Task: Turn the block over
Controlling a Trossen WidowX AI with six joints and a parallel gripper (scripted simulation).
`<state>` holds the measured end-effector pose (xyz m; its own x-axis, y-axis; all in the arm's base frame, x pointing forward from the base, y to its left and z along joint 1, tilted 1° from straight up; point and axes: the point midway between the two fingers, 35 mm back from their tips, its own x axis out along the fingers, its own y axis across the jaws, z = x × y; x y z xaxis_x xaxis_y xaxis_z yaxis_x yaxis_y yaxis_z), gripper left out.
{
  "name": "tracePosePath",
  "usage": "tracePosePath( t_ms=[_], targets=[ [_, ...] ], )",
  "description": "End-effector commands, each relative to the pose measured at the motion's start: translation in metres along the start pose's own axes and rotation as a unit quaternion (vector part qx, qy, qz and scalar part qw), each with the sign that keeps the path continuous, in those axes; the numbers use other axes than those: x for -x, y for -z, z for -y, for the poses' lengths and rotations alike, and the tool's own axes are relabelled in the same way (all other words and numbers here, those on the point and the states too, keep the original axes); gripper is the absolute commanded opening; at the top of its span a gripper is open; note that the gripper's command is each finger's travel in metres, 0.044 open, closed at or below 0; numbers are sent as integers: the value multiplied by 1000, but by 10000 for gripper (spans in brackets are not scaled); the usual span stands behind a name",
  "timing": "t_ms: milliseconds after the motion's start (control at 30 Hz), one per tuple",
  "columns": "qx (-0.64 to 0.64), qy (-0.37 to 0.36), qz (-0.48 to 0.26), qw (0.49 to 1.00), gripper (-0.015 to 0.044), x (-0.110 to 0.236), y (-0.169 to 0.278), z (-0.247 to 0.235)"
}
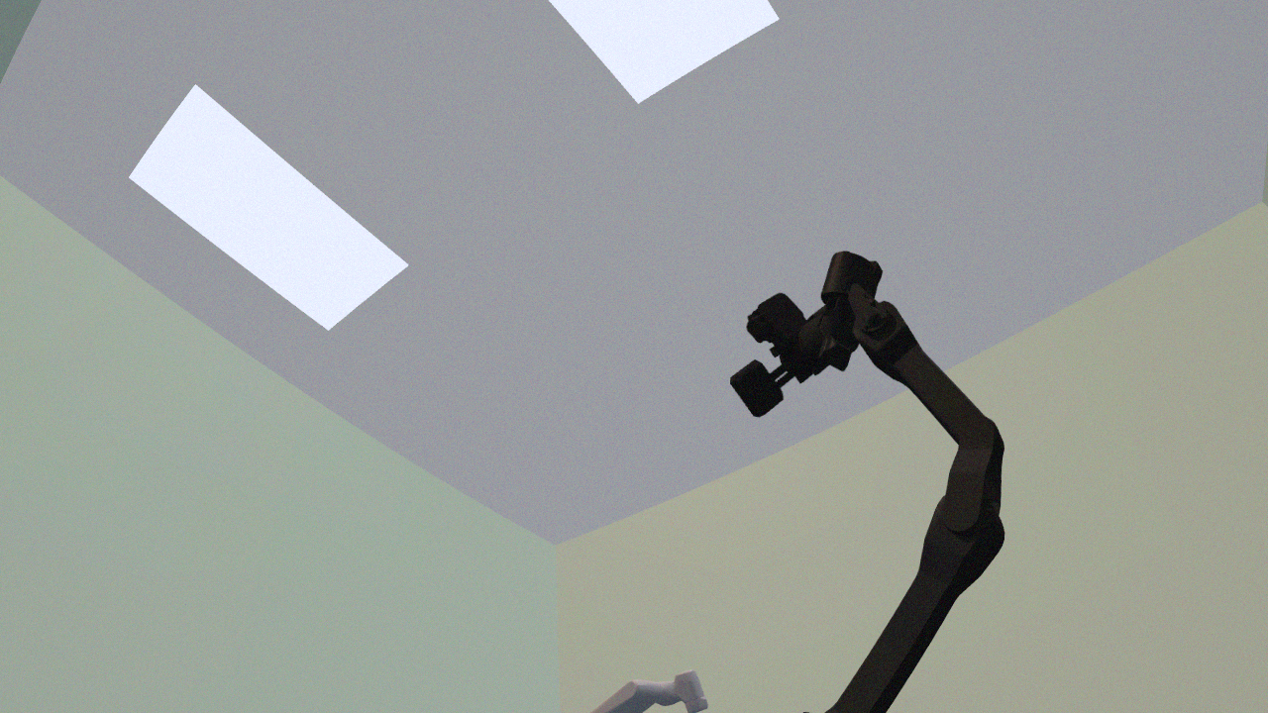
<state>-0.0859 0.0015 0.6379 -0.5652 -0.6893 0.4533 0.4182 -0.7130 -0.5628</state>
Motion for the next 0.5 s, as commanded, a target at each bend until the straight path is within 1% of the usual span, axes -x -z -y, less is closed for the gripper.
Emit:
tracePosePath(
  t_ms=[0, 33, 200, 300, 467],
  targets=[
    [-1, -4, 1, 1000, 426, -2, 0, -2],
    [-3, -16, 3, 1000, 440, -7, -1, -10],
    [-23, -131, 26, 991, 440, -43, -14, -82],
    [-30, -181, 35, 982, 440, -53, -21, -116],
    [-52, -290, 46, 954, 440, -59, -39, -193]
  ],
)
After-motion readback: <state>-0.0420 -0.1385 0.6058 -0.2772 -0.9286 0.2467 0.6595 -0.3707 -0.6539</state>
